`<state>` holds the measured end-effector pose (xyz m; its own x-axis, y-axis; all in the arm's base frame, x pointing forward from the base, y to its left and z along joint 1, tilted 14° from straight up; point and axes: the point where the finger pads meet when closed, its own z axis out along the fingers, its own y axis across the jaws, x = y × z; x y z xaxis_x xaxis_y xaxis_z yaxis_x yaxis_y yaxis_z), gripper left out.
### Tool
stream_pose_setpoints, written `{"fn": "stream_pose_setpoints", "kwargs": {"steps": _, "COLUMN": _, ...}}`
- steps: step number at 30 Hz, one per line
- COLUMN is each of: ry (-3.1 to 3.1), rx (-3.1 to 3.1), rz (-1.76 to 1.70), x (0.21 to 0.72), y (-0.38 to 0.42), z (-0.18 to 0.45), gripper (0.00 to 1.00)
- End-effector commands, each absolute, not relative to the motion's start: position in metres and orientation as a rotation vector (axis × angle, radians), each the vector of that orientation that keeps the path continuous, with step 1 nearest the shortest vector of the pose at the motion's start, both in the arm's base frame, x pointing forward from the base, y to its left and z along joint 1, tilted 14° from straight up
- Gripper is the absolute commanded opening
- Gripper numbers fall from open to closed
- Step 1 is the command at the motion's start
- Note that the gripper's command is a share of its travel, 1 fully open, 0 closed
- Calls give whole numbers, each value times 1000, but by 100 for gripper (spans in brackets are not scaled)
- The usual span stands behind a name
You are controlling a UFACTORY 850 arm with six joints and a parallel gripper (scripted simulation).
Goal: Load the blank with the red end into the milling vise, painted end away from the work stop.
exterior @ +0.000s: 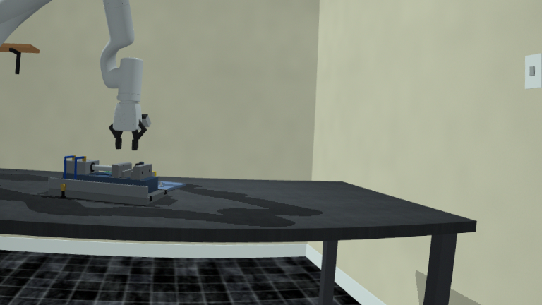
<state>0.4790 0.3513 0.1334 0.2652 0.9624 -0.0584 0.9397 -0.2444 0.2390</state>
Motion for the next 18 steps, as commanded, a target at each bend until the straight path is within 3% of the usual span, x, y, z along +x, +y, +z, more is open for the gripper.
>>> {"fn": "stream_pose_setpoints", "kwargs": {"steps": 1, "ry": 1772, "rx": 2309, "rz": 149, "x": 479, "y": 352, "z": 134, "gripper": 70}}
{"fn": "stream_pose_setpoints", "kwargs": {"steps": 18, "ry": 1772, "rx": 2309, "rz": 149, "x": 486, "y": 348, "z": 105, "gripper": 70}}
